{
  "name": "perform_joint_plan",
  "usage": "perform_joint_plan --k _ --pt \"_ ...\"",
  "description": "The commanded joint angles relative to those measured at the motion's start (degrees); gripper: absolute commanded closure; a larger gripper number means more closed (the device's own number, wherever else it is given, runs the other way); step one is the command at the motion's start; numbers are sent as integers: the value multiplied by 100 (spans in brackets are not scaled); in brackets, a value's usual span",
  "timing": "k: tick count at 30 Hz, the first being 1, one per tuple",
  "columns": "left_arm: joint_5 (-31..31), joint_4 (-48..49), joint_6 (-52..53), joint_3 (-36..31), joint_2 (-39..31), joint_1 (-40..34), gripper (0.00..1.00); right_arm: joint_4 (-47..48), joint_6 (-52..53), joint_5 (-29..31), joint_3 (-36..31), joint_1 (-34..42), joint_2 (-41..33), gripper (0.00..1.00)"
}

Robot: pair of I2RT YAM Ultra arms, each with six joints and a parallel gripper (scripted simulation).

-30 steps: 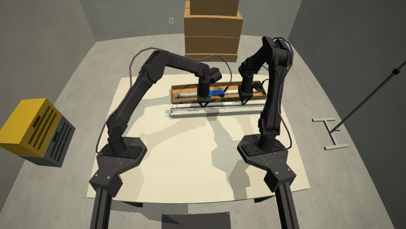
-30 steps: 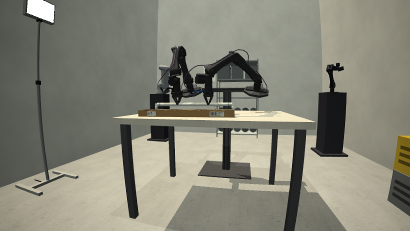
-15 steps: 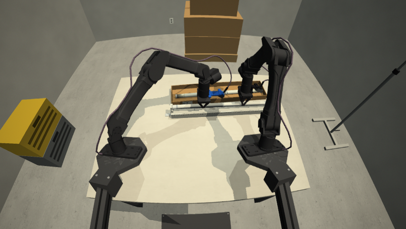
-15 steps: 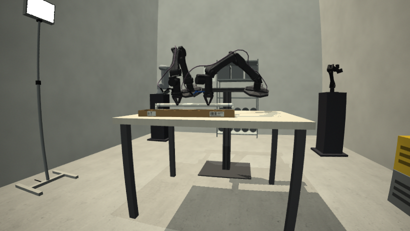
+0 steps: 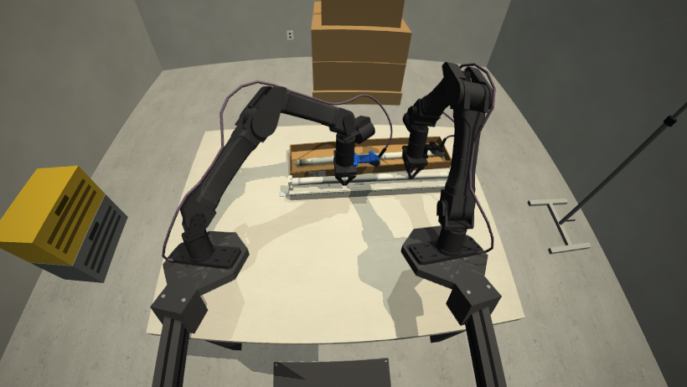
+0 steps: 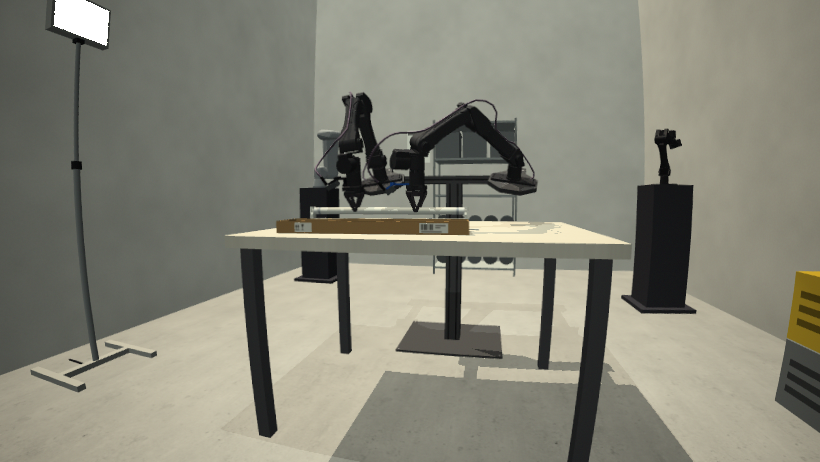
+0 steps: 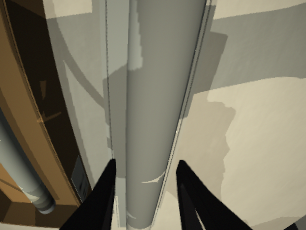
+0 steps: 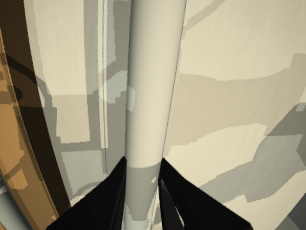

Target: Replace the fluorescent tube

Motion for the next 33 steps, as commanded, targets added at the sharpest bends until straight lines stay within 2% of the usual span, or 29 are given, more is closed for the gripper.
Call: perform_joint_plan --k 1,15,16,33 --pt "151 126 83 193 -147 -68 51 132 27 -84 33 23 -176 89" --pt "154 67 73 201 -138 -67 51 133 28 -36 32 23 -176 89" --pt "154 67 72 201 -138 -67 51 133 28 -36 32 23 -176 51" --pt "154 67 72 201 -138 -67 51 93 28 -28 31 23 -173 51"
